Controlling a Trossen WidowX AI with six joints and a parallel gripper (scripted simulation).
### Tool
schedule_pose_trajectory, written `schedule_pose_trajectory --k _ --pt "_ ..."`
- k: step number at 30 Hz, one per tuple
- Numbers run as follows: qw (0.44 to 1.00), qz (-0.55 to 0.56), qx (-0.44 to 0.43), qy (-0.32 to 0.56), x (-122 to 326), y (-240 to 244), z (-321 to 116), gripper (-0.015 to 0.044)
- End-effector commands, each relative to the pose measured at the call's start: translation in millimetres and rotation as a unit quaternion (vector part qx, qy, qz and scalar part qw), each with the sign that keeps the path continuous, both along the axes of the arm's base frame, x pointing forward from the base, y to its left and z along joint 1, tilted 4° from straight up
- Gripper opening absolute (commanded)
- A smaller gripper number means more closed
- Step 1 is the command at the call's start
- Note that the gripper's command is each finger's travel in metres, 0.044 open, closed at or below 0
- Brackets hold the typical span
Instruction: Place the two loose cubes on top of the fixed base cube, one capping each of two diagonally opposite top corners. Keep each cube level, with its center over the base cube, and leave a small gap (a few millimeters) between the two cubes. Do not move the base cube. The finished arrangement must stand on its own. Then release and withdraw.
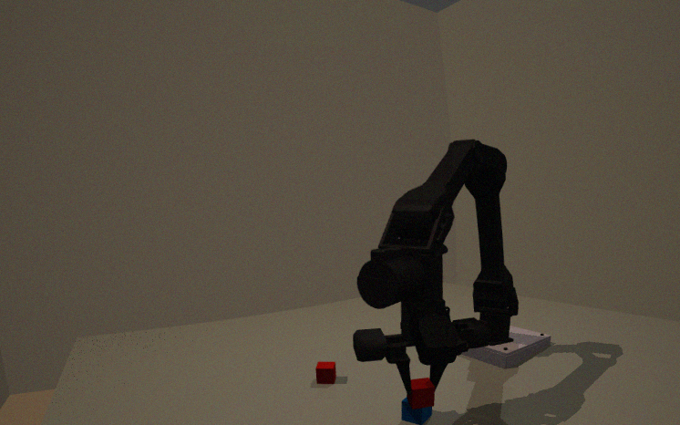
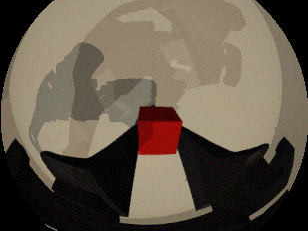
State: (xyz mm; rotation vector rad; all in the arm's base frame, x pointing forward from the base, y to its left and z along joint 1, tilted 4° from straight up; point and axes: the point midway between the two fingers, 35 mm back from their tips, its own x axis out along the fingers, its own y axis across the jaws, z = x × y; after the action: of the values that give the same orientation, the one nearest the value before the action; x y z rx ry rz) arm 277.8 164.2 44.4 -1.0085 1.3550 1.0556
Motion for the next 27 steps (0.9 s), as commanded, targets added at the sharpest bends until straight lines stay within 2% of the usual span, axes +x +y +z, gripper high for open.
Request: schedule_pose_trajectory --k 1,2,6,27 --pt "1.0 -0.002 0.002 0.001 -0.6 0.6 -0.8 0.0105" --pt "1.0 -0.002 0.002 0.001 -0.6 0.6 -0.8 0.0105" --pt "1.0 -0.002 0.002 0.001 -0.6 0.6 -0.8 0.0205" --pt "1.0 0.0 0.0 0.0 1.3 0.0 25.9 0.0205"
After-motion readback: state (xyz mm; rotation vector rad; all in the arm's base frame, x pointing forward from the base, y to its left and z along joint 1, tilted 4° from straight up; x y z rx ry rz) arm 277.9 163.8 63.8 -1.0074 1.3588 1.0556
